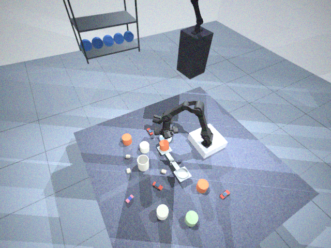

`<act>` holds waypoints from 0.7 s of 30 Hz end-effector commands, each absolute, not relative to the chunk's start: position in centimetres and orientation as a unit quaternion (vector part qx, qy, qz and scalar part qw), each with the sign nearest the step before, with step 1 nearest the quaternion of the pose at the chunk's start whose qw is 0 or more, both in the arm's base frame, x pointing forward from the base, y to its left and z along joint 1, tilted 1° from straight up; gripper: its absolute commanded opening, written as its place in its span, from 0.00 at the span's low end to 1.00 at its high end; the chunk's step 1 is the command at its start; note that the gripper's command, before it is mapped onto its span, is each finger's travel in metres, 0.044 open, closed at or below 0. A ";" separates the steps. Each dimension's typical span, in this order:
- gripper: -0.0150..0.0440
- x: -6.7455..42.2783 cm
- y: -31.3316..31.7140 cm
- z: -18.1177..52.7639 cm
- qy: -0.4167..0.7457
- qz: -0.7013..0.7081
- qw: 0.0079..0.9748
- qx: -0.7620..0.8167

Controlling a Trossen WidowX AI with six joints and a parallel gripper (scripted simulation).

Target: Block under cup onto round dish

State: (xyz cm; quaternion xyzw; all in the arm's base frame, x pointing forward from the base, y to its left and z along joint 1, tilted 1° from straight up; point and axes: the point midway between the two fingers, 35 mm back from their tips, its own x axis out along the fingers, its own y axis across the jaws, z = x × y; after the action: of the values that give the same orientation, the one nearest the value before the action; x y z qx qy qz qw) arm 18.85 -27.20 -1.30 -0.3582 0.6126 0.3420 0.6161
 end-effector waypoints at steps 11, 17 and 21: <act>1.00 18.9 -27.3 2.3 0.611 0.341 0.616 -0.360; 1.00 18.8 -27.2 4.5 0.611 0.341 0.617 -0.361; 1.00 18.8 -27.1 7.3 0.612 0.338 0.617 -0.362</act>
State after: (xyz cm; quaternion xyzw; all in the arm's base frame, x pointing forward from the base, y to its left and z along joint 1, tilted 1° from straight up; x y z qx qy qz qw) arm 18.76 -27.12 5.10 -0.3582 0.6127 0.3416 0.6161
